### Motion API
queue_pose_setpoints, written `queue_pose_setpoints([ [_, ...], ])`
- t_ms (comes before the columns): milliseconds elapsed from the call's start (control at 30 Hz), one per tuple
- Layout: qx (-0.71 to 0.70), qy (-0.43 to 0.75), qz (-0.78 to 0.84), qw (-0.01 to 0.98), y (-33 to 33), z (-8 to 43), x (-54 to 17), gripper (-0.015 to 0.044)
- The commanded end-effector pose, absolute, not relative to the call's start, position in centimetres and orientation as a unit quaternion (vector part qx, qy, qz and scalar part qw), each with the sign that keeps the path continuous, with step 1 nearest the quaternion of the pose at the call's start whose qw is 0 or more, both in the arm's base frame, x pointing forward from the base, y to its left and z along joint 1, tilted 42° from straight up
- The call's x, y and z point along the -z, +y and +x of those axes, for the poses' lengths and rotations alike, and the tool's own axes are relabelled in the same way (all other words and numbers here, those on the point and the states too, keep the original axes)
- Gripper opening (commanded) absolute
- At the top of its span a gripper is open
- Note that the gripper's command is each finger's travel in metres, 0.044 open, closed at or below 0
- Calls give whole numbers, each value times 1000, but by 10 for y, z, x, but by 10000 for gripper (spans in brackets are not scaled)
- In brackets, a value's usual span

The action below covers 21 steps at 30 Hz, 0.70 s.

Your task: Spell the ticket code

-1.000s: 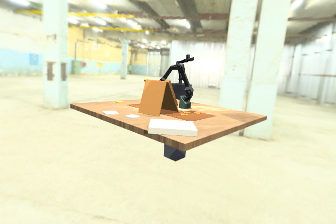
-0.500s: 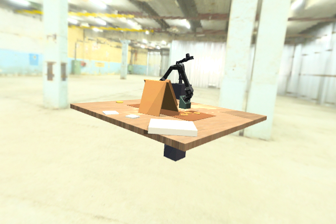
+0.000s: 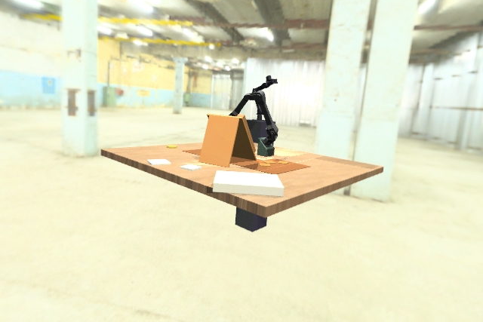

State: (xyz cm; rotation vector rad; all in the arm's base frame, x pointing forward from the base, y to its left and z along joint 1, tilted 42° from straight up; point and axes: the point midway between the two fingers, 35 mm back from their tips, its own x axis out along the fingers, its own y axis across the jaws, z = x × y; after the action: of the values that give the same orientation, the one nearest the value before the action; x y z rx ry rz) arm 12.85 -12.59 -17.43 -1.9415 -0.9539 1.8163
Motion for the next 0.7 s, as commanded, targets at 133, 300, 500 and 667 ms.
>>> queue_pose_setpoints([
  [133, -635, -333, -679, 156, -129, 128, 170, 0],
  [300, -635, -333, -679, 156, -130, 128, 169, 0],
  [500, -635, -333, -679, 156, -131, 128, 167, 0],
  [667, -635, -333, -679, 156, -131, 128, 165, 0],
])
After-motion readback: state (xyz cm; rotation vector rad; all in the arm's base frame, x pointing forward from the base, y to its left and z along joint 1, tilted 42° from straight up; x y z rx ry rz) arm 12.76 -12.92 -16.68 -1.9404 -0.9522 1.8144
